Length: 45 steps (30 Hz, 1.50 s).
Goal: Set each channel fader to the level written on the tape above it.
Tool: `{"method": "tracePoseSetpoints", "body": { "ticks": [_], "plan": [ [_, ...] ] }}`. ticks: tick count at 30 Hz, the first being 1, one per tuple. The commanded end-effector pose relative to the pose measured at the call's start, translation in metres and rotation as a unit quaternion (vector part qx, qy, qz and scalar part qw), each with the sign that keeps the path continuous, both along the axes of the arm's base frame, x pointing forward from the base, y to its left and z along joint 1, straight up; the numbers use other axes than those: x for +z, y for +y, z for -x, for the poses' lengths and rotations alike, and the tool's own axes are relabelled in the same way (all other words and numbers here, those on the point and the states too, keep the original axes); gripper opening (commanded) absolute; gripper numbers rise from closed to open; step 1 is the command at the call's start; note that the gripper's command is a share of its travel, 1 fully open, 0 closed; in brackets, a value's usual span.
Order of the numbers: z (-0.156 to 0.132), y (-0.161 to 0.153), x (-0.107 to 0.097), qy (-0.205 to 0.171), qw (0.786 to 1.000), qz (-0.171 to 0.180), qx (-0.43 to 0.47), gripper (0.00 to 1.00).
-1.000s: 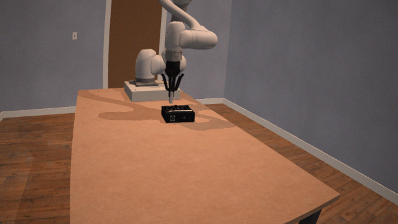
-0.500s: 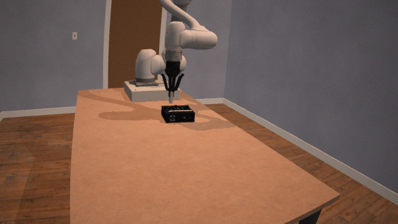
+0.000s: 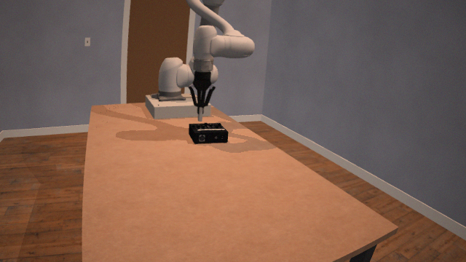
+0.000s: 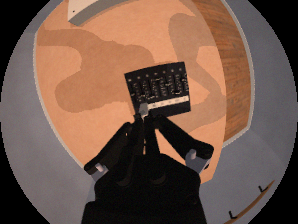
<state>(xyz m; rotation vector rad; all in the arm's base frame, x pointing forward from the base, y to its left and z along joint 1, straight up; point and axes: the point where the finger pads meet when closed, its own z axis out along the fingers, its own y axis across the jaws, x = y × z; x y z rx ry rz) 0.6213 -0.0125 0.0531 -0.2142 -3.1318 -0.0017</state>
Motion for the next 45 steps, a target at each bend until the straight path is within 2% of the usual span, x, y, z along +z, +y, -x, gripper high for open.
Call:
{"method": "tracePoseSetpoints", "body": {
  "ticks": [1, 45],
  "plan": [
    [0.0, 0.0, 0.0, 0.0, 1.0, 0.0, 0.0, 0.0],
    [0.0, 0.0, -0.022, 0.0, 1.0, 0.0, 0.0, 0.0]
  ]
}}
